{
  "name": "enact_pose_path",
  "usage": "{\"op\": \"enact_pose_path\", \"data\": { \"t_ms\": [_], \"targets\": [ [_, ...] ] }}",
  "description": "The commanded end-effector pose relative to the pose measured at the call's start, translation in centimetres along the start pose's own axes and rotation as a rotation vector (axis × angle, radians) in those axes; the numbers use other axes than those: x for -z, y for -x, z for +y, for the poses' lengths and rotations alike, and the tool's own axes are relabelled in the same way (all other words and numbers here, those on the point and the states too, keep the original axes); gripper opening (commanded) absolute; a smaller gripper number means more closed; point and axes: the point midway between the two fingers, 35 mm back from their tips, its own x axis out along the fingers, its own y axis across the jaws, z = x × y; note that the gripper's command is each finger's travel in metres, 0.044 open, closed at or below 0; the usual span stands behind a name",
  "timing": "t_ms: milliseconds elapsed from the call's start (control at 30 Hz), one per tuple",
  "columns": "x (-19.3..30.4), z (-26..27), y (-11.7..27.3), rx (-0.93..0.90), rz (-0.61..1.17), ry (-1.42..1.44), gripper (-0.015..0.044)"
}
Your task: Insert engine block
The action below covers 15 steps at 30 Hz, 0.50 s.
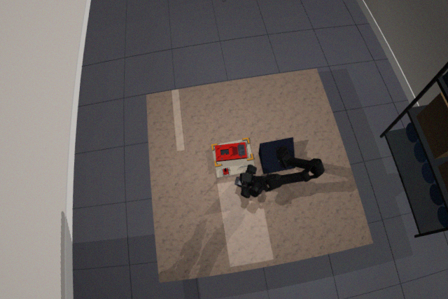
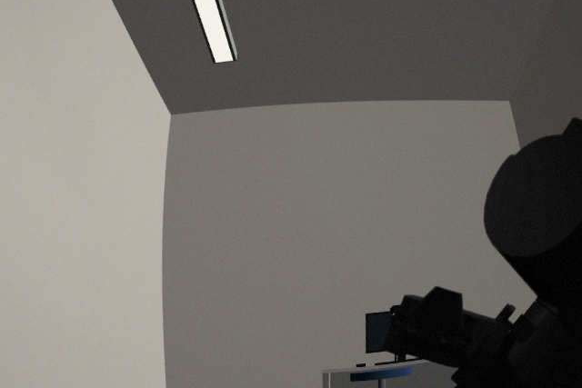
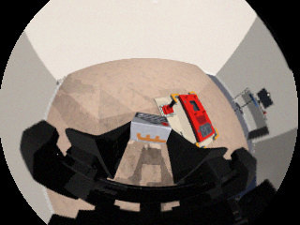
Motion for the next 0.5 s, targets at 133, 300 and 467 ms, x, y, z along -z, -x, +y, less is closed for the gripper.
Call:
{"op": "enact_pose_path", "data": {
  "t_ms": [133, 300, 467],
  "targets": [
    [1.3, -0.1, -1.0, -0.001, -0.029, -0.01, 0.0],
    [1.8, -0.1, -1.5, -0.001, -0.029, -0.01, 0.0],
    [2.4, -0.1, -2.0, -0.002, -0.028, -0.011, 0.0]
  ]
}}
